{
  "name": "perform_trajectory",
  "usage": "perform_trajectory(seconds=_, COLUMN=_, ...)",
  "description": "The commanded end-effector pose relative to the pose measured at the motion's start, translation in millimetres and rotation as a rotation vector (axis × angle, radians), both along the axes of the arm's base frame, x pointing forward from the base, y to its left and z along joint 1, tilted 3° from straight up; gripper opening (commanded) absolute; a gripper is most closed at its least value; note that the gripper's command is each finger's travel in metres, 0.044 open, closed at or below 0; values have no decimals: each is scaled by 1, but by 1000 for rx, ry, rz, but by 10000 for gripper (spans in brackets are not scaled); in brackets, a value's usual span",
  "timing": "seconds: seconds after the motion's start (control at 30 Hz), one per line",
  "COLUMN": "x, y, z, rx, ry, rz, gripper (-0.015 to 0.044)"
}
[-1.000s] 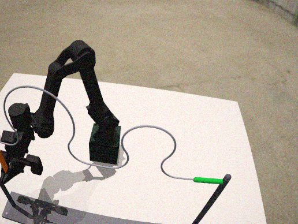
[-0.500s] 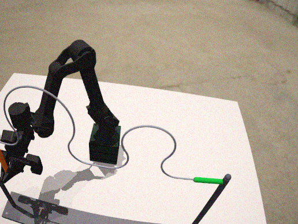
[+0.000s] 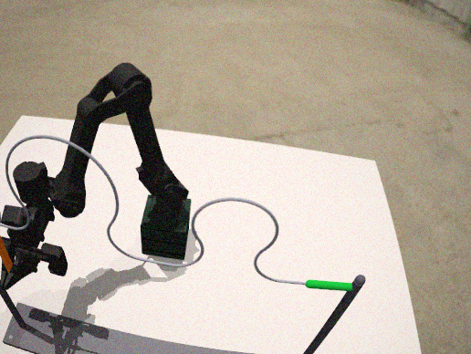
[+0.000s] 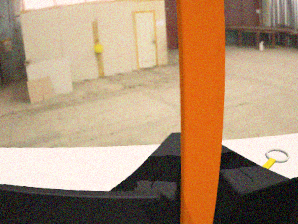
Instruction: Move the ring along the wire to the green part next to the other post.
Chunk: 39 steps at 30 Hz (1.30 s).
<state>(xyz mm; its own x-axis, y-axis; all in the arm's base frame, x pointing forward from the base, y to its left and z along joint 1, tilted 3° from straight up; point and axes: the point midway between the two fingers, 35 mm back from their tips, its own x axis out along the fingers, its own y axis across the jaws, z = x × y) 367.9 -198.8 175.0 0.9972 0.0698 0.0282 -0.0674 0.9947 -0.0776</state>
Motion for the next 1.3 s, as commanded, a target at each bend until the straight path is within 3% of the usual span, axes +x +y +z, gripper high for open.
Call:
perform_trajectory(seconds=0.0, x=0, y=2, z=1, rx=1, ry=-2, rz=3, gripper=-150)
perform_trajectory(seconds=1.27, x=-3, y=50, z=-2, rx=87, ry=7, rz=12, gripper=-150)
